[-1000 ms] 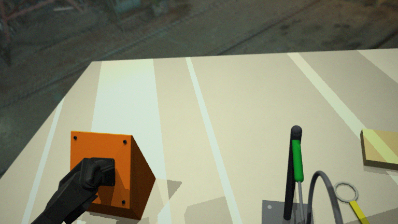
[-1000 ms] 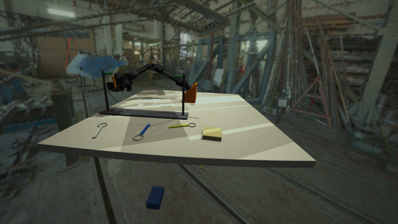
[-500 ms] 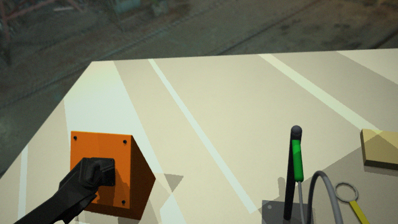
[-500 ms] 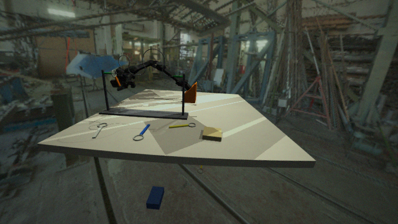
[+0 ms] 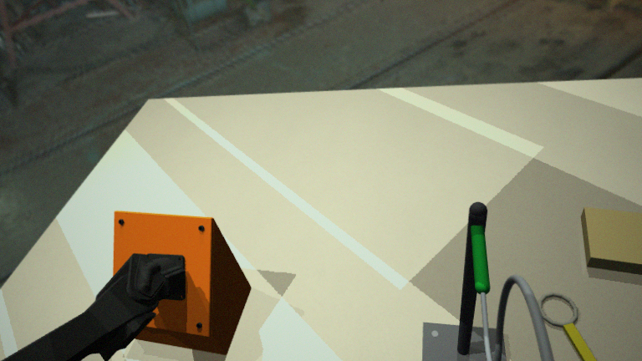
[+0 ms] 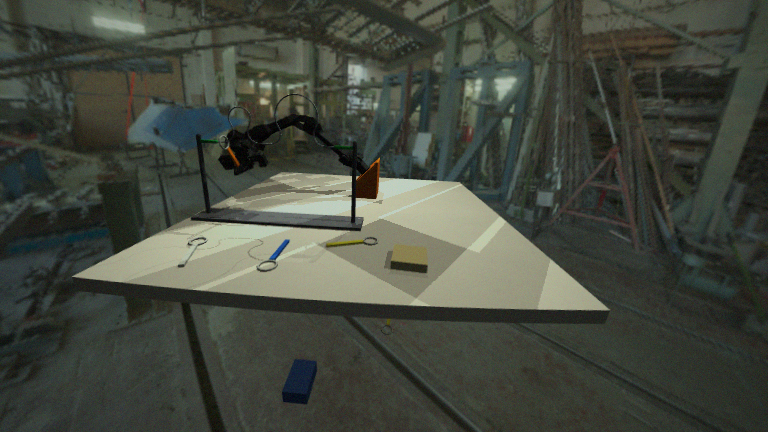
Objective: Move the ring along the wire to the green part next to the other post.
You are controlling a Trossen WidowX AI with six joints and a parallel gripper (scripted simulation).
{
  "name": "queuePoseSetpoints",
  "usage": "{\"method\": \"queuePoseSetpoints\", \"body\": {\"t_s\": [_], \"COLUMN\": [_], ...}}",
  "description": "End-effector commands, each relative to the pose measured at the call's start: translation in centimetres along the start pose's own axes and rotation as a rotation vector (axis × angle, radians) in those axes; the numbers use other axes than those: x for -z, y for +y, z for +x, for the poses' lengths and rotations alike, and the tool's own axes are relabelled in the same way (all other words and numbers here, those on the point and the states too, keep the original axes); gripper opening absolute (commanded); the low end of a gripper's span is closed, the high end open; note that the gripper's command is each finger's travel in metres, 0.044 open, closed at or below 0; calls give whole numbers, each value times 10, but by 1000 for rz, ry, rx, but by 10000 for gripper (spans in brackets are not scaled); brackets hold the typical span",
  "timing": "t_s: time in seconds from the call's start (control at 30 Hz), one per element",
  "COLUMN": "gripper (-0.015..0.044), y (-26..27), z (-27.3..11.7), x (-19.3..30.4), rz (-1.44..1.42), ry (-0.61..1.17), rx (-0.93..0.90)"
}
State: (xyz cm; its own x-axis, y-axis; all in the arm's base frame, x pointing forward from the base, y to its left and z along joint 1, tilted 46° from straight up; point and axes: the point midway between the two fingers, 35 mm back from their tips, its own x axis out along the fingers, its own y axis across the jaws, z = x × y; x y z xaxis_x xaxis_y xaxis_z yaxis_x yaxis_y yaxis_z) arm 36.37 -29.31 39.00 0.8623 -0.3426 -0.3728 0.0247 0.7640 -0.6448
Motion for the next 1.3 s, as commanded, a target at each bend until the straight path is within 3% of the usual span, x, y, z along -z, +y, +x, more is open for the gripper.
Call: {"method": "queuePoseSetpoints", "body": {"t_s": [0.0, 1.27], "gripper": [-150, -150], "y": [10, 121], "z": [-1, -29], "x": [-1, -49], "rz": [48, 801], "ry": [-3, 4], "rx": [-29, -451]}}
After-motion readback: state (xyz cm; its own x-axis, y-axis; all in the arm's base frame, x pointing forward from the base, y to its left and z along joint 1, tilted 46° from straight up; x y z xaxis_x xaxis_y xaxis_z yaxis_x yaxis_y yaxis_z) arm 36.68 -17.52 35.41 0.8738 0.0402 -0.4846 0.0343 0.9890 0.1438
